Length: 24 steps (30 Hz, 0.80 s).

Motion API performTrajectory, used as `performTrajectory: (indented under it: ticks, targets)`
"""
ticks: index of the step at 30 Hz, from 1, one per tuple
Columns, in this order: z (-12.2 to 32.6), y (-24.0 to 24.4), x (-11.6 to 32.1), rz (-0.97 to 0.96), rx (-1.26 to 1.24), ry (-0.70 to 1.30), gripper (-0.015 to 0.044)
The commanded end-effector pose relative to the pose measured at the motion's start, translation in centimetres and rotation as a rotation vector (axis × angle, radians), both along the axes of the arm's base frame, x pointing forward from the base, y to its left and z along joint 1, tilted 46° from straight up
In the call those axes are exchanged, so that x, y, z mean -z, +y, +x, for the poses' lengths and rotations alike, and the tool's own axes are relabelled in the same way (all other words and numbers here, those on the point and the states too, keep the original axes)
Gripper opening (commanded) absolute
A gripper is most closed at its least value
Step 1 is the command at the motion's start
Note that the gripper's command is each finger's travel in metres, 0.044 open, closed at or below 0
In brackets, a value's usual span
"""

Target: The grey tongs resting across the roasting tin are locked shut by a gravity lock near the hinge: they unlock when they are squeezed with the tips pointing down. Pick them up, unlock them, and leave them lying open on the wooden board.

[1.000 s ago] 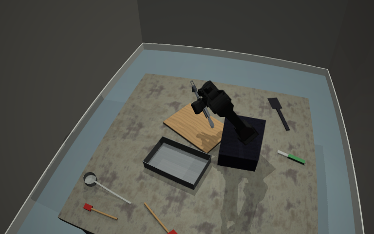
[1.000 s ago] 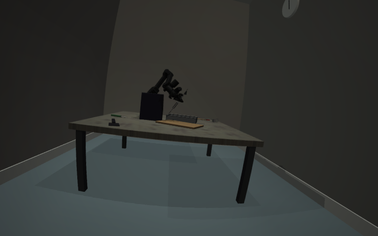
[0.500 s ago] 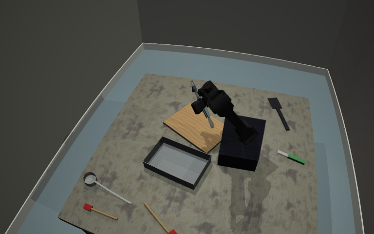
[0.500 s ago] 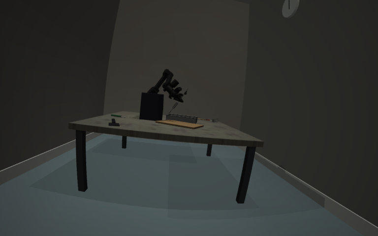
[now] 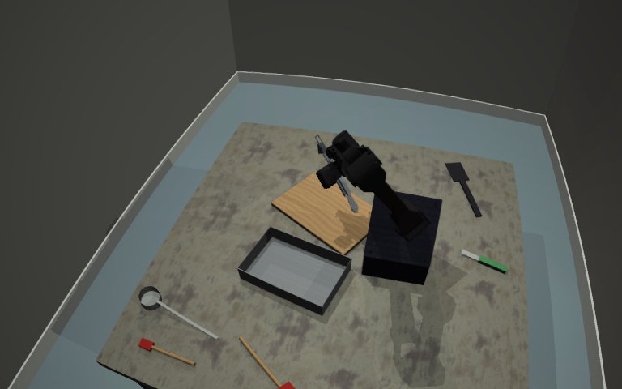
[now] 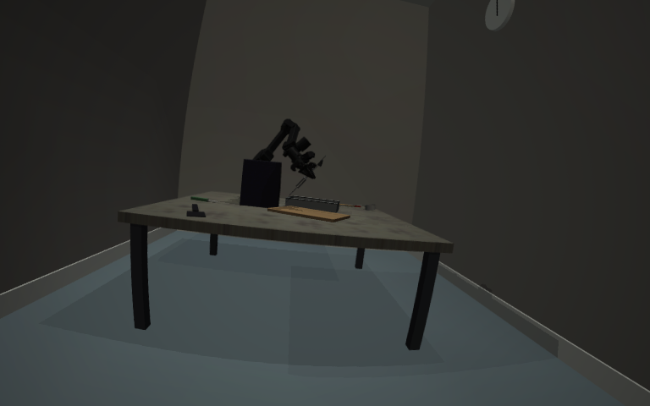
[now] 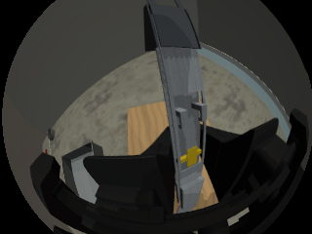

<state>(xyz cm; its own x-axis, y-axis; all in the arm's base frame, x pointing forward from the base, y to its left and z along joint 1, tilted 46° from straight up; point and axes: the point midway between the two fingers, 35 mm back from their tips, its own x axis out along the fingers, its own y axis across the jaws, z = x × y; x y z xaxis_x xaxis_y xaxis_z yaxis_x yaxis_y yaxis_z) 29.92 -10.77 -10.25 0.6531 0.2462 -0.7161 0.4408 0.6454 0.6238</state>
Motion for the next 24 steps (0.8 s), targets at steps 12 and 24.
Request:
performTrajectory:
  ticks: [12, 24]
  targets:
    - [1.4, -0.4, 2.4, 0.046, -0.123, 0.145, -0.0150]
    - [1.9, -0.2, 3.3, 0.105, -0.224, 0.253, -0.0150]
